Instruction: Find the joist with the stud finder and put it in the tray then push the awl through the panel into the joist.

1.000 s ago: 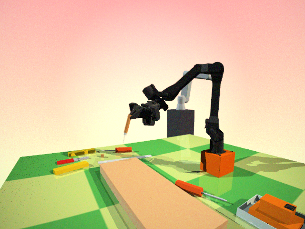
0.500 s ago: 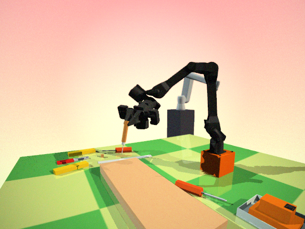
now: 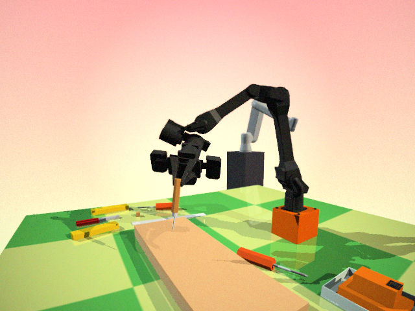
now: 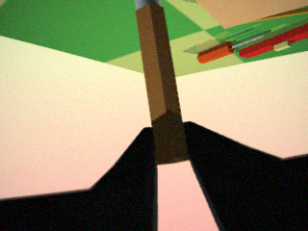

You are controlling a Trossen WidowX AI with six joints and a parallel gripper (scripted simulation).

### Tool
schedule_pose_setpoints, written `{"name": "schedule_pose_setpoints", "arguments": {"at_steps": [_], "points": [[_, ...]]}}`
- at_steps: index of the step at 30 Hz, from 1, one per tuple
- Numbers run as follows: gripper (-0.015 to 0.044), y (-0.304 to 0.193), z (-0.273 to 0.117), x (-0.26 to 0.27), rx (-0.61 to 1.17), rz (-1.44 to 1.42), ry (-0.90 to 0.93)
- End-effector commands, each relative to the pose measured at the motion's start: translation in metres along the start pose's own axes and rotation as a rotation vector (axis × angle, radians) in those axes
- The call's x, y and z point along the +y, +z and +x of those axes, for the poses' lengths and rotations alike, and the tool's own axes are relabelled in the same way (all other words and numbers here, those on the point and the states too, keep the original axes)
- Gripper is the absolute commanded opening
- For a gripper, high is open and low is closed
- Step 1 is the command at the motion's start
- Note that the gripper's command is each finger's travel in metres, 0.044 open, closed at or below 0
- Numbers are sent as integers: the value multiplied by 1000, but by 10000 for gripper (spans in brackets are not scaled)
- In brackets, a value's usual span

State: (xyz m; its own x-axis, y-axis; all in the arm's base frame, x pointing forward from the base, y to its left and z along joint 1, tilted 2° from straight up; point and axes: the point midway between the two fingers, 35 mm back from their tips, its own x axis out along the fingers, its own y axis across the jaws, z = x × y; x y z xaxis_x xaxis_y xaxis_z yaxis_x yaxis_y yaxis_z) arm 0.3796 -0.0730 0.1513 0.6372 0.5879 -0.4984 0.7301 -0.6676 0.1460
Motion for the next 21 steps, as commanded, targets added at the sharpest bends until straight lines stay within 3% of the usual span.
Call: {"name": "schedule_pose_setpoints", "arguments": {"at_steps": [1, 21], "points": [[0, -14, 23, -14, -6, -53, -105], [0, -67, 99, -111, -26, -251, -581]]}}
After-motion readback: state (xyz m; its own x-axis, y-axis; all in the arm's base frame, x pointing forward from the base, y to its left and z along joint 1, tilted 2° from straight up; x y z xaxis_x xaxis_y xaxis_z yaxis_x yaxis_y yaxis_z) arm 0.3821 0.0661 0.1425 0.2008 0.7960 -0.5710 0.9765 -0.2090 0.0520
